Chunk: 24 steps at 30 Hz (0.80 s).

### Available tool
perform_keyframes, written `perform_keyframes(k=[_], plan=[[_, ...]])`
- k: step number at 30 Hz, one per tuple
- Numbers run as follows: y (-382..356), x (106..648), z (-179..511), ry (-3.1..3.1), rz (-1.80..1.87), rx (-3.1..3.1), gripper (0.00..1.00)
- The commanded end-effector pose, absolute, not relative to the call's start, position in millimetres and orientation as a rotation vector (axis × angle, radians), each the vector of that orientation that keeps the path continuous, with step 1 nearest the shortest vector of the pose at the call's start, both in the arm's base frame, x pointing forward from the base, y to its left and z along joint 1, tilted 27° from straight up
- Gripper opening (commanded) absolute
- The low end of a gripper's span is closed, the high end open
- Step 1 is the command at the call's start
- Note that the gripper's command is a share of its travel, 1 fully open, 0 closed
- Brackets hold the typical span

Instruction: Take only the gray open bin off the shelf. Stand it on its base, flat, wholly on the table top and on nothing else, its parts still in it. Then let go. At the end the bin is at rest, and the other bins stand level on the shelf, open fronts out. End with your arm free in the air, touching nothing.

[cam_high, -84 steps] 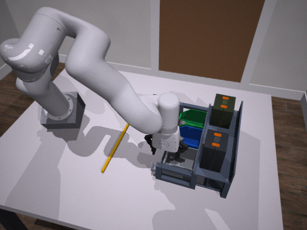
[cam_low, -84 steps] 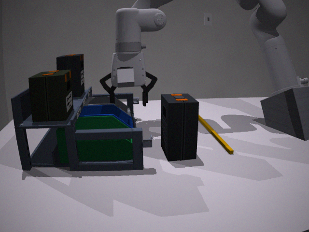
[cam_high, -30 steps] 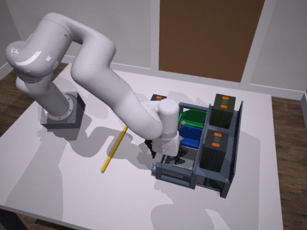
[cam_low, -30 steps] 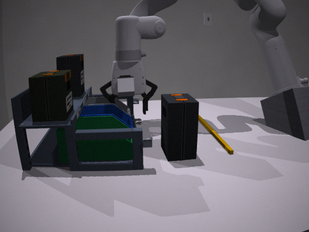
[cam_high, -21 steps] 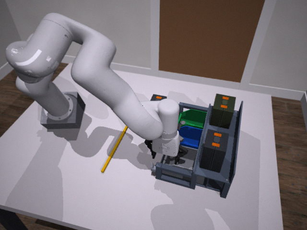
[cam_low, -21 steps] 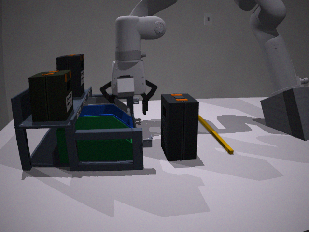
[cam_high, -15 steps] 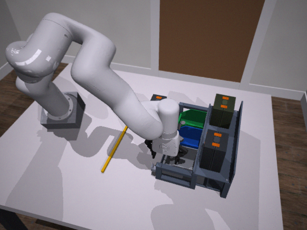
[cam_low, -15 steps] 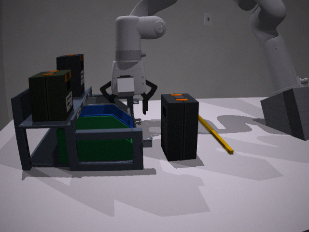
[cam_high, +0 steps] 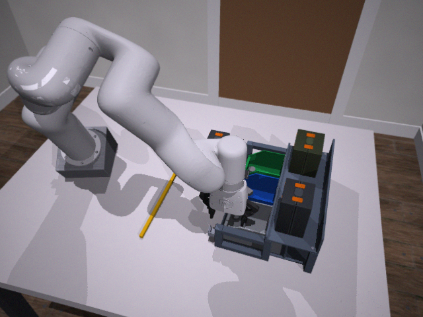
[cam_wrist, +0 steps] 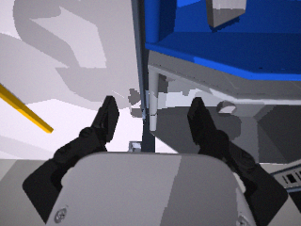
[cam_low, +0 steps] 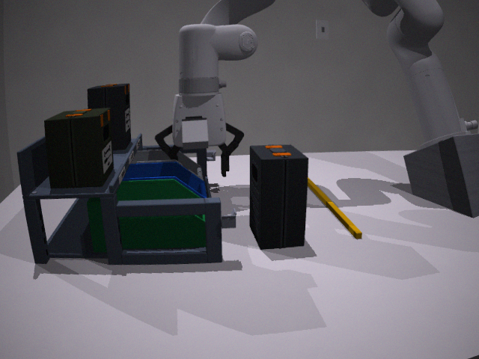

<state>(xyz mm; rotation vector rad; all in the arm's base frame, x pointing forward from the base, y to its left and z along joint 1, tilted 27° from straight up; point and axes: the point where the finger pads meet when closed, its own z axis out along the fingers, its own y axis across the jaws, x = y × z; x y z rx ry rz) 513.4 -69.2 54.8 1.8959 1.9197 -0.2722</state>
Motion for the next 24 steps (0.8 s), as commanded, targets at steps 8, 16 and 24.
perform_keyframes(k=[8, 16, 24], plan=[[-68.5, 514.7, 56.7, 1.918, -0.268, 1.894, 1.00], [-68.5, 514.7, 56.7, 1.918, -0.268, 1.894, 0.00], [-68.5, 514.7, 56.7, 1.918, -0.268, 1.894, 0.00]])
